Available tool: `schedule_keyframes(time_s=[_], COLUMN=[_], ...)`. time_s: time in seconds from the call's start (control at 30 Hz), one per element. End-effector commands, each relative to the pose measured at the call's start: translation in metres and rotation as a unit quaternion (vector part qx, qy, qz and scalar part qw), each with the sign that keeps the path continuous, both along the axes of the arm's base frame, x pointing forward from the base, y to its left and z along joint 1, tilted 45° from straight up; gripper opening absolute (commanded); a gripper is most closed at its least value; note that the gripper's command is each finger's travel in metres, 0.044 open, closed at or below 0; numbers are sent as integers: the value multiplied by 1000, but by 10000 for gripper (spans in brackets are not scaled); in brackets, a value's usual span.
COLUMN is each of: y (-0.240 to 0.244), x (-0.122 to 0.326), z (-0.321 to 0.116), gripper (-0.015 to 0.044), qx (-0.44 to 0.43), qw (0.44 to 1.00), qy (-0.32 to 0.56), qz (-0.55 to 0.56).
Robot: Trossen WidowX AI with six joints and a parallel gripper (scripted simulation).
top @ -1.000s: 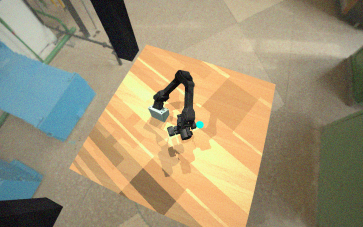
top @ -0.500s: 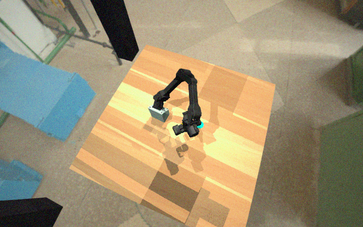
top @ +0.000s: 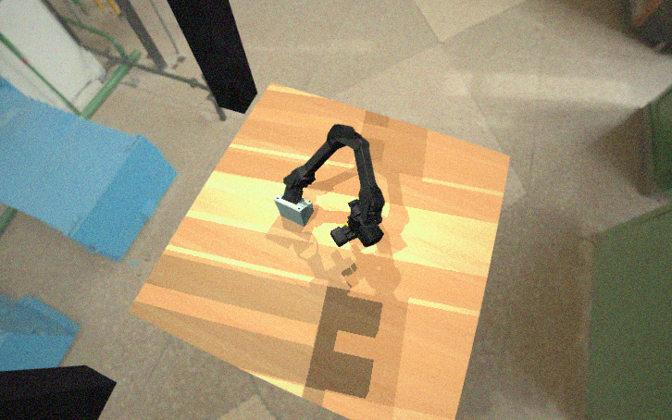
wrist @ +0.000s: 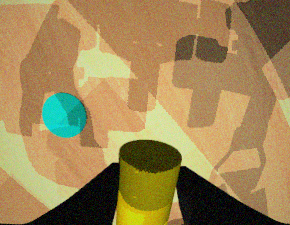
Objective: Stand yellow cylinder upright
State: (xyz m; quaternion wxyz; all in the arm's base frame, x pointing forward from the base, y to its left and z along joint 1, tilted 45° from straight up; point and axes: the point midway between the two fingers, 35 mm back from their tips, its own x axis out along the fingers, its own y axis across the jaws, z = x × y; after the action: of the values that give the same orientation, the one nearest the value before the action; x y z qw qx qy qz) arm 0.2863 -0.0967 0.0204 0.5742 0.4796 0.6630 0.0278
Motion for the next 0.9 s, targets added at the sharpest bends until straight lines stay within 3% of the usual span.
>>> schedule_keyframes(time_s=[0.0, 0.87], y=[4, 48], x=[8, 42], z=[11, 67], gripper=[105, 105], qx=[-5, -4], qw=[1000, 993], qy=[-18, -86], qz=[11, 82])
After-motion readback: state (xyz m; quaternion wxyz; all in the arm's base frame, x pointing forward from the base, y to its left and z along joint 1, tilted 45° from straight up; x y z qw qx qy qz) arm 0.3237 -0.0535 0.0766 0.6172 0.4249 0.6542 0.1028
